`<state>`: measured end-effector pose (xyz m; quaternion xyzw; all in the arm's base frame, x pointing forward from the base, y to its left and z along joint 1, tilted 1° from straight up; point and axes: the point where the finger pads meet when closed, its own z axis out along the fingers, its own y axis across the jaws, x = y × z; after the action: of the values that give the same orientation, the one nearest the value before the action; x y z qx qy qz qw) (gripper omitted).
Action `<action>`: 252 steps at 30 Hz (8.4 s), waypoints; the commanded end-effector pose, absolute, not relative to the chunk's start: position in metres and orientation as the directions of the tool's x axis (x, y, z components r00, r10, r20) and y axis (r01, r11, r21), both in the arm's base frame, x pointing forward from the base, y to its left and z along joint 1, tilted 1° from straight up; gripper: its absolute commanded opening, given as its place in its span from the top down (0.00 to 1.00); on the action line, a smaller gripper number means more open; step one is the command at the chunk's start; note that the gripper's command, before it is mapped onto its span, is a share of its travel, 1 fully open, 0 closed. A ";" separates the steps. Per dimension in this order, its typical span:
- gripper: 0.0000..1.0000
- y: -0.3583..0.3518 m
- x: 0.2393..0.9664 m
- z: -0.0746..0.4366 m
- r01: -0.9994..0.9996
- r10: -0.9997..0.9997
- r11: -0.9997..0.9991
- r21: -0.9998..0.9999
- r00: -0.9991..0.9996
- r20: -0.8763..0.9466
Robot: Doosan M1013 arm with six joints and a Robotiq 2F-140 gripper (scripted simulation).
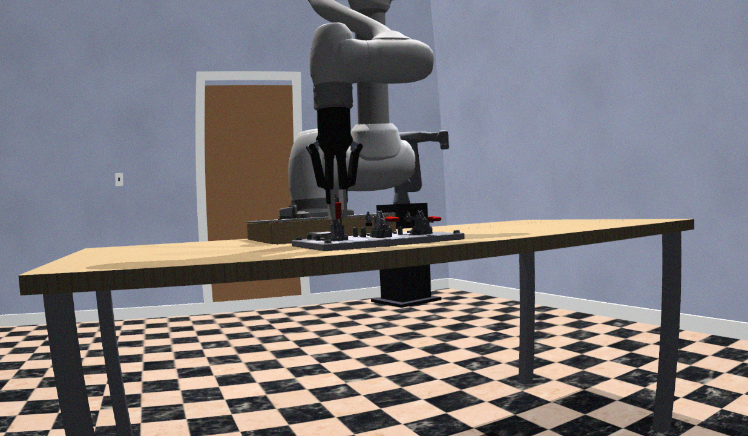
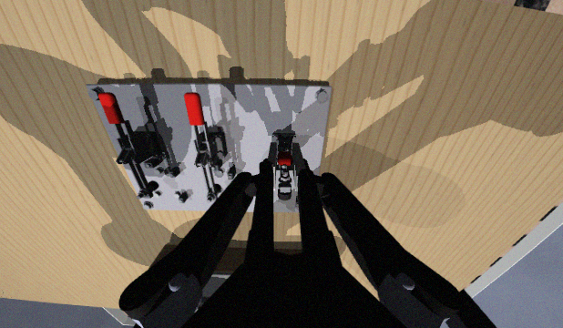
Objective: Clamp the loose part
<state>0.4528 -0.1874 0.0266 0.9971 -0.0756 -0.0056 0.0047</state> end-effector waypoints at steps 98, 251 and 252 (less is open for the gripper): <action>0.90 -0.193 0.491 0.008 -0.155 -0.155 -0.988 0.007 0.988 -0.010; 0.65 -0.195 0.504 0.043 -0.155 -0.155 -0.988 0.007 0.988 -0.010; 0.65 -0.195 0.504 0.043 -0.155 -0.155 -0.988 0.007 0.988 -0.010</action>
<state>0.5023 -0.1961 0.0372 0.9970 -0.0765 -0.0055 0.0044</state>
